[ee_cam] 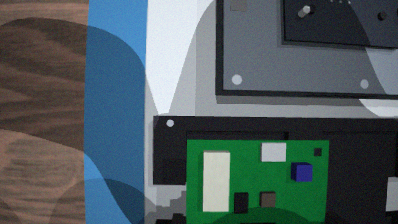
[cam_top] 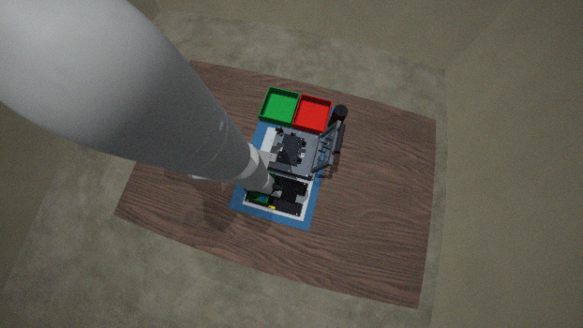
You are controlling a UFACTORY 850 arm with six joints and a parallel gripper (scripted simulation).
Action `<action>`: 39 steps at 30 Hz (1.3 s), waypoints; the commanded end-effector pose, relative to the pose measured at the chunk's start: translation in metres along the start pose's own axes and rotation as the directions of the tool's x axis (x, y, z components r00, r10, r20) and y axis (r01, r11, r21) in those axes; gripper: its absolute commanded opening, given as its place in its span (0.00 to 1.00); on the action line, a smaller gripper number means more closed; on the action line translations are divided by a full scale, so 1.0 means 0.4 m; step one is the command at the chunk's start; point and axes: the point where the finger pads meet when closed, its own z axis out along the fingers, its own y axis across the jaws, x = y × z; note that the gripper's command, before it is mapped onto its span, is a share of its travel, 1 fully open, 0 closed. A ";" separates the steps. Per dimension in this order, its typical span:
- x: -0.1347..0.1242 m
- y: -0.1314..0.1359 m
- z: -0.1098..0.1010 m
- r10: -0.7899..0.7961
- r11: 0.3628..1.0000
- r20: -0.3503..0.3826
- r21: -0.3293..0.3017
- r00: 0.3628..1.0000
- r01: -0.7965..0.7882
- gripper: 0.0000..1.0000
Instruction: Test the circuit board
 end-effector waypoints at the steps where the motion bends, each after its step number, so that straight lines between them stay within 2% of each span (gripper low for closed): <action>1: -0.001 0.002 -0.036 -0.001 1.000 0.003 0.019 1.000 0.001 0.79; 15: -0.001 0.003 -0.077 -0.001 1.000 0.003 0.019 1.000 0.001 0.79; 39: 0.003 0.004 -0.079 -0.002 1.000 0.003 0.019 1.000 0.002 0.79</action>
